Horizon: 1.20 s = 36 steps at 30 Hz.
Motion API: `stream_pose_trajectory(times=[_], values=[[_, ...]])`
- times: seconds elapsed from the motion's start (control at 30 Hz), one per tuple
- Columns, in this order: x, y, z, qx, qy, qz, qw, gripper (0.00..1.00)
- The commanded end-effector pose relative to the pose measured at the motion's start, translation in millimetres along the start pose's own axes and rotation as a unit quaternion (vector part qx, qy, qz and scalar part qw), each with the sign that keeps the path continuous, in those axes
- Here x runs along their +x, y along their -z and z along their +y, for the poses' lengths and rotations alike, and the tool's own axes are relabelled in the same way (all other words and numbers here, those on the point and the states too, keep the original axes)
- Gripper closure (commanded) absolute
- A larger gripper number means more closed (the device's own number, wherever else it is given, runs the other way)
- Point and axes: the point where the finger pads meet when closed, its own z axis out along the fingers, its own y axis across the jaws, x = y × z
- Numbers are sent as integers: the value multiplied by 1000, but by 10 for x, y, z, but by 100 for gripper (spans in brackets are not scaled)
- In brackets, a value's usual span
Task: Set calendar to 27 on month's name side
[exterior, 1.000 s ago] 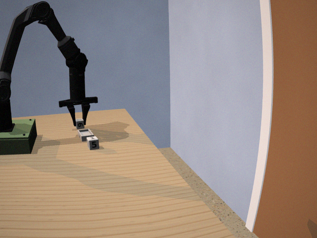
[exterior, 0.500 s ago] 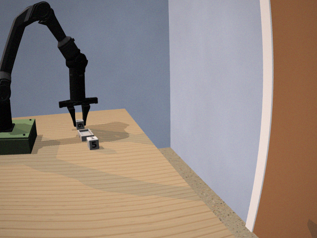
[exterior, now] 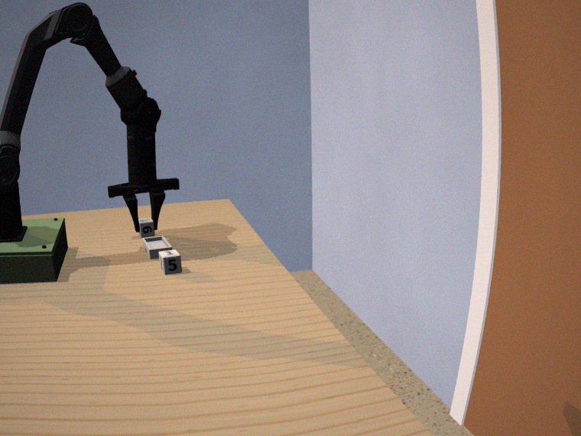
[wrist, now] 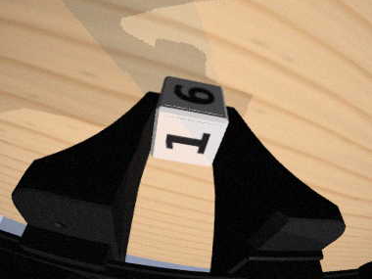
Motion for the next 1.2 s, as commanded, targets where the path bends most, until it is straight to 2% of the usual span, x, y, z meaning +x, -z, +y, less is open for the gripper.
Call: stream_pose_trajectory(times=[0.0,0.63,0.67,0.73,0.77,0.83,0.87,0.93,0.97,1.1,1.13,1.17], values=[[-6,-13,-8,1,-1,-1,1000,65],[-6,-13,-8,1,-1,-1,1000,65],[-6,-13,-8,1,-1,-1,1000,60],[-6,-13,-8,1,-1,-1,1000,60],[-6,-13,-8,1,-1,-1,1000,55],[-6,-13,-8,1,-1,-1,1000,55],[-6,-13,-8,1,-1,-1,1000,50],[-6,-13,-8,1,-1,-1,1000,50],[-6,-13,-8,1,-1,-1,1000,45],[-6,-13,-8,1,-1,-1,1000,45],[-6,-13,-8,1,-1,-1,1000,40],[-6,-13,-8,1,-1,-1,1000,40]])
